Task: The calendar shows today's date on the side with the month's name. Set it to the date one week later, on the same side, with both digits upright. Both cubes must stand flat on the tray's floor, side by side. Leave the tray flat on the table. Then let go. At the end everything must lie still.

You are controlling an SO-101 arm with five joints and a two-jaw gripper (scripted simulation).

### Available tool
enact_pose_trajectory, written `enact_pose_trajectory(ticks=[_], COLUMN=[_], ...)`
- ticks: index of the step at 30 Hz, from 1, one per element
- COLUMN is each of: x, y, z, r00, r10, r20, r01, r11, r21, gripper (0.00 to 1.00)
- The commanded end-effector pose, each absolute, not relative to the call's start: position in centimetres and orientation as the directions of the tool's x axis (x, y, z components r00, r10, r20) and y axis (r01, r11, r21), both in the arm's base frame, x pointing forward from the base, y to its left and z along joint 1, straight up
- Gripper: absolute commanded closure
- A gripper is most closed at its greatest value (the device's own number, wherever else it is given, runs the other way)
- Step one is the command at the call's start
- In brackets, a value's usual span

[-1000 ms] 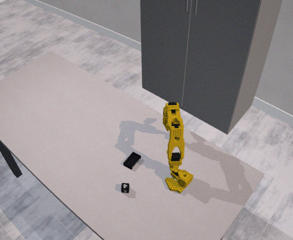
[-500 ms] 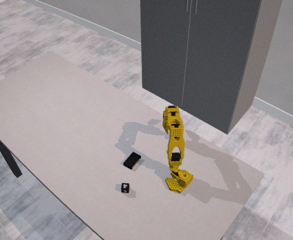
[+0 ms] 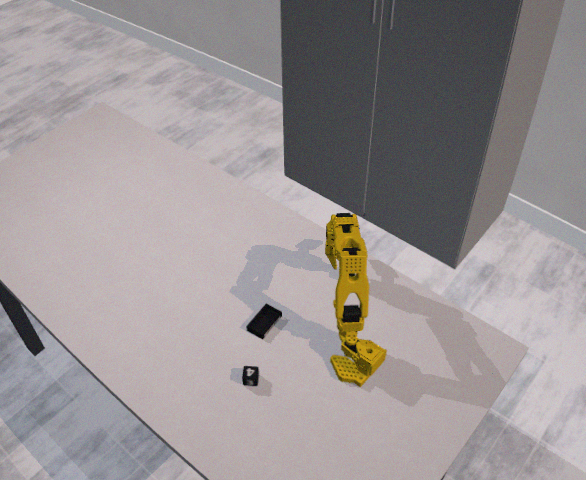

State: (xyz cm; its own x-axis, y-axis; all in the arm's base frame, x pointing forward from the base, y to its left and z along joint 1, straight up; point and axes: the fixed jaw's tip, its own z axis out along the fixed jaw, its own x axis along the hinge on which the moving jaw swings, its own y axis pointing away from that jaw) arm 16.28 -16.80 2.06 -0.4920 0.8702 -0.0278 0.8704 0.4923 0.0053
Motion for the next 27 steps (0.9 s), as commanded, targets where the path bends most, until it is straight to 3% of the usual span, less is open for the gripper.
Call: enact_pose_trajectory(ticks=[1,27], x=[16.37,15.66], y=[-17.12,-17.53], z=[2.50,2.50], r00=[-0.478,-0.478], r10=[0.877,0.877], r20=[-0.054,-0.054], r01=[0.877,0.877], r11=[0.480,0.479], r21=[0.013,0.011], gripper=[0.65,0.79])
